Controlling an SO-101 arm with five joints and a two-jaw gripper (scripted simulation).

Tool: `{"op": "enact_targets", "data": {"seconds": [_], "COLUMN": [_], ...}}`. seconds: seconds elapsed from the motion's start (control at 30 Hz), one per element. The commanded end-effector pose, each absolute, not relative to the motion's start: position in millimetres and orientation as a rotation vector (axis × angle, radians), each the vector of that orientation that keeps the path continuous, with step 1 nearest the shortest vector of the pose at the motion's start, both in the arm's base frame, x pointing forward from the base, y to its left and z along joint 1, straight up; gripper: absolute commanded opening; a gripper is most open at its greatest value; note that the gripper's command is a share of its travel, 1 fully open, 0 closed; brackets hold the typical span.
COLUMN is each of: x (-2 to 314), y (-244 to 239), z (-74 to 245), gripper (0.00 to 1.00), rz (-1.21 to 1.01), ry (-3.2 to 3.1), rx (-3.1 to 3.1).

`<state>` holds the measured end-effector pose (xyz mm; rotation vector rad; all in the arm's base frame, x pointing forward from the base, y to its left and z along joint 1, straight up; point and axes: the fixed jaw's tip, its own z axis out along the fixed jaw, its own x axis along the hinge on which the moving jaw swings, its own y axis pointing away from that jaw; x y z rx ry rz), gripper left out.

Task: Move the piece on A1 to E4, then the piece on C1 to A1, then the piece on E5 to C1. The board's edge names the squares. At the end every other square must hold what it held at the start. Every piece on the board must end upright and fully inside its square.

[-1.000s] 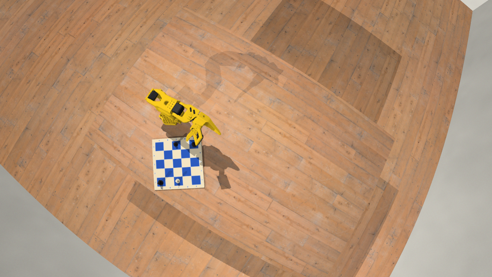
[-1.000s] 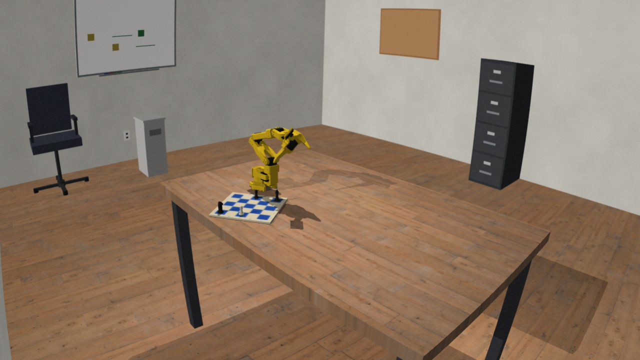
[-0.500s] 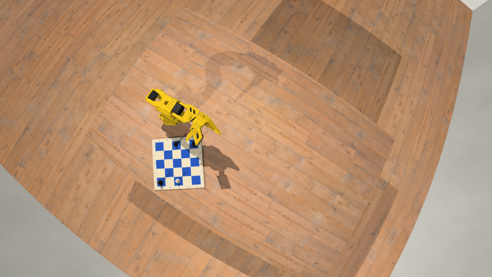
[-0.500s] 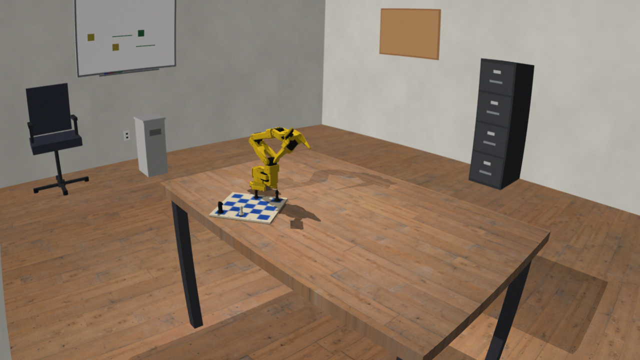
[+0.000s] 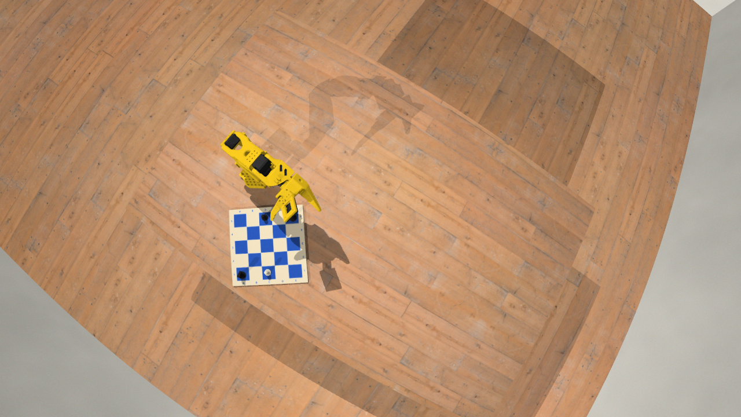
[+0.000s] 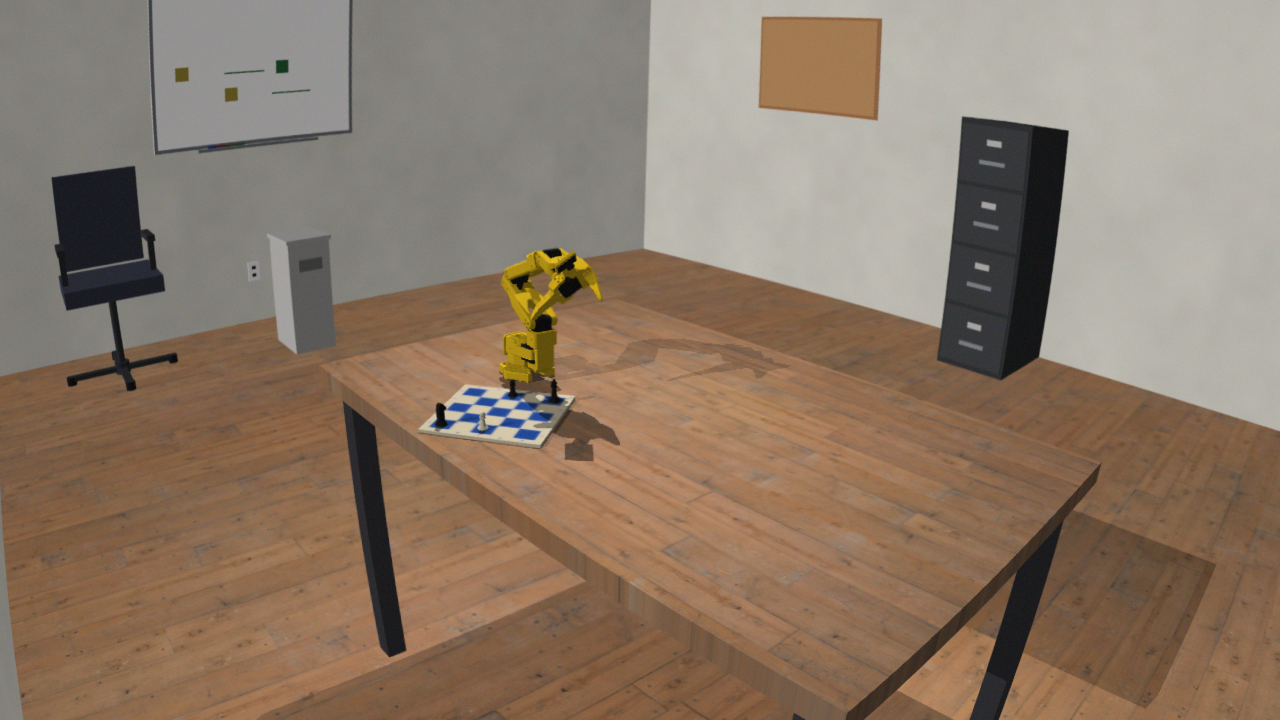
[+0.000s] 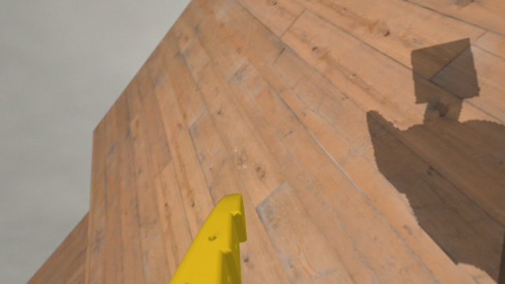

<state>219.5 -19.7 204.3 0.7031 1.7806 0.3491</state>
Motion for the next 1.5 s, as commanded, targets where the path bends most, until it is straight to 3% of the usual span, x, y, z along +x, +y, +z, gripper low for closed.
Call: {"op": "enact_targets", "data": {"seconds": [0.0, 0.4, 0.5, 1.0, 1.47], "x": [208.9, 173.2, 173.2, 118.2, 110.6], "y": [-34.0, -64.0, -64.0, -78.6, -78.4], "z": [204.3, 195.1, 195.1, 183.5, 182.0], "gripper": [0.81, 0.64, 0.64, 0.43, 0.4], "rz": [0.232, -0.057, -0.057, -0.324, -0.351], "ry": [1.825, 1.986, 1.986, 2.217, 2.249], "rx": [0.705, 0.718, 0.718, 0.735, 0.737]}}
